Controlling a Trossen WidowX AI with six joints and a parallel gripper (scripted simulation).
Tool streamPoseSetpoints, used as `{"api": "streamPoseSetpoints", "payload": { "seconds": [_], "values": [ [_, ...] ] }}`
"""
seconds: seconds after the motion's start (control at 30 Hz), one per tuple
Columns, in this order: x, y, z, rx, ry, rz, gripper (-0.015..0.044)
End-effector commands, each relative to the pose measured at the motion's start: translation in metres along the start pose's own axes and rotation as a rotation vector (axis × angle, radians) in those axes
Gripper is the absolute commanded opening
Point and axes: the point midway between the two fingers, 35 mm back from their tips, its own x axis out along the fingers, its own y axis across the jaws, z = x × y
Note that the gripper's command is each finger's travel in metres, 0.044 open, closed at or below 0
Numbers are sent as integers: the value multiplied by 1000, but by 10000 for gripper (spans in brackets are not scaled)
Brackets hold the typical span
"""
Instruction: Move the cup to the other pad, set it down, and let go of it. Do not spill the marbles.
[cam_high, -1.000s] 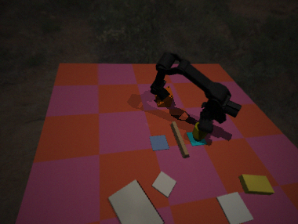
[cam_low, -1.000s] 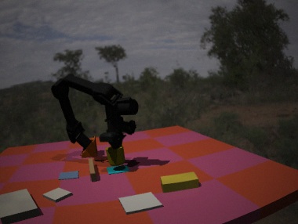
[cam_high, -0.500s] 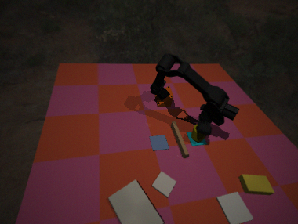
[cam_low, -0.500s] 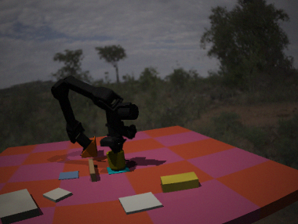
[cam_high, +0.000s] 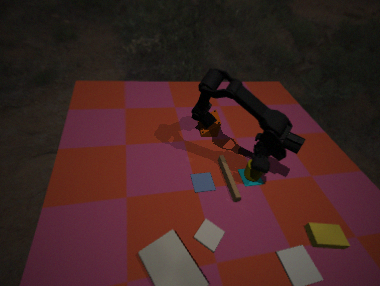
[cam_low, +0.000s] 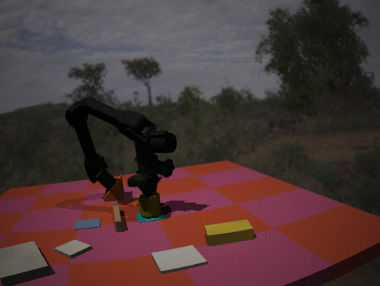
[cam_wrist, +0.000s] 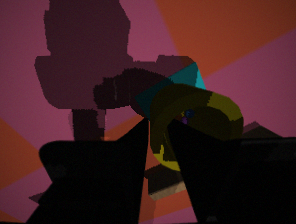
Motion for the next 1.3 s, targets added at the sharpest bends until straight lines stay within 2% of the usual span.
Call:
{"api": "streamPoseSetpoints", "payload": {
  "seconds": [0.0,1.27],
  "values": [
    [-1,0,0,0,-1,-1,147],
    [-48,-1,-2,-7,1,-6,147]
  ]
}}
